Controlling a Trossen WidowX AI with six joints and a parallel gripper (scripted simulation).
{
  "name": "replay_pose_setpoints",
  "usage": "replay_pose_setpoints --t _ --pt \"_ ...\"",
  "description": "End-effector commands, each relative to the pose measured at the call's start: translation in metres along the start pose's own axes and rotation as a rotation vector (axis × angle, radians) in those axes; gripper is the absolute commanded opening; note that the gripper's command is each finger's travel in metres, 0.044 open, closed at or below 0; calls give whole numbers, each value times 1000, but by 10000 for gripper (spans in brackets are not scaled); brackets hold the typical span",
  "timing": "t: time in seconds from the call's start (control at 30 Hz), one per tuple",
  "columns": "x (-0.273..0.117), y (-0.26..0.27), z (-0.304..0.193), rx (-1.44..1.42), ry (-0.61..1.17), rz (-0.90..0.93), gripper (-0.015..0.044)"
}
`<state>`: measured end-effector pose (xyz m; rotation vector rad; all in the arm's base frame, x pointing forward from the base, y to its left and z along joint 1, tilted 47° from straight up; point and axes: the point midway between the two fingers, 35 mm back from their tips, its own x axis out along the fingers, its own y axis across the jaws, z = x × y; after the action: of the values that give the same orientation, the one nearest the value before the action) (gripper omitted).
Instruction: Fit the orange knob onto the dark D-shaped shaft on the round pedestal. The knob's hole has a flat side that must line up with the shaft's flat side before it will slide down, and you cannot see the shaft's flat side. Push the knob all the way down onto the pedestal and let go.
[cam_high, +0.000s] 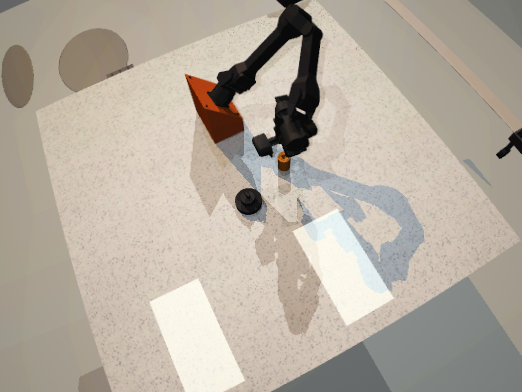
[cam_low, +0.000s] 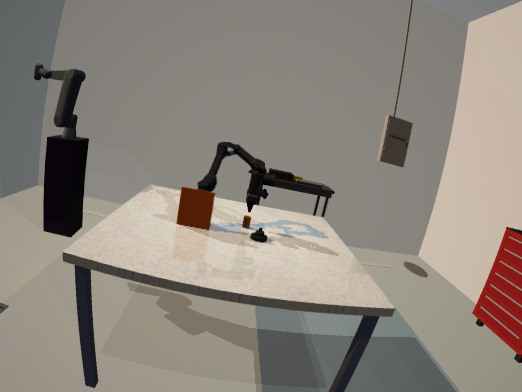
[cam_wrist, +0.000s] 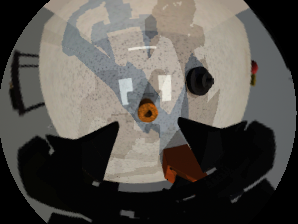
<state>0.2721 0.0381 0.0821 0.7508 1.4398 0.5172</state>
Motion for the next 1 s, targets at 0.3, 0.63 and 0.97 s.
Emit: replay_pose_setpoints --t 0.3,0.63,0.97 --pt "26 -1 -1 2 -2 5 440" --pt "43 -1 0 2 -3 3 440" --pt "59 -2 1 2 -3 3 440"
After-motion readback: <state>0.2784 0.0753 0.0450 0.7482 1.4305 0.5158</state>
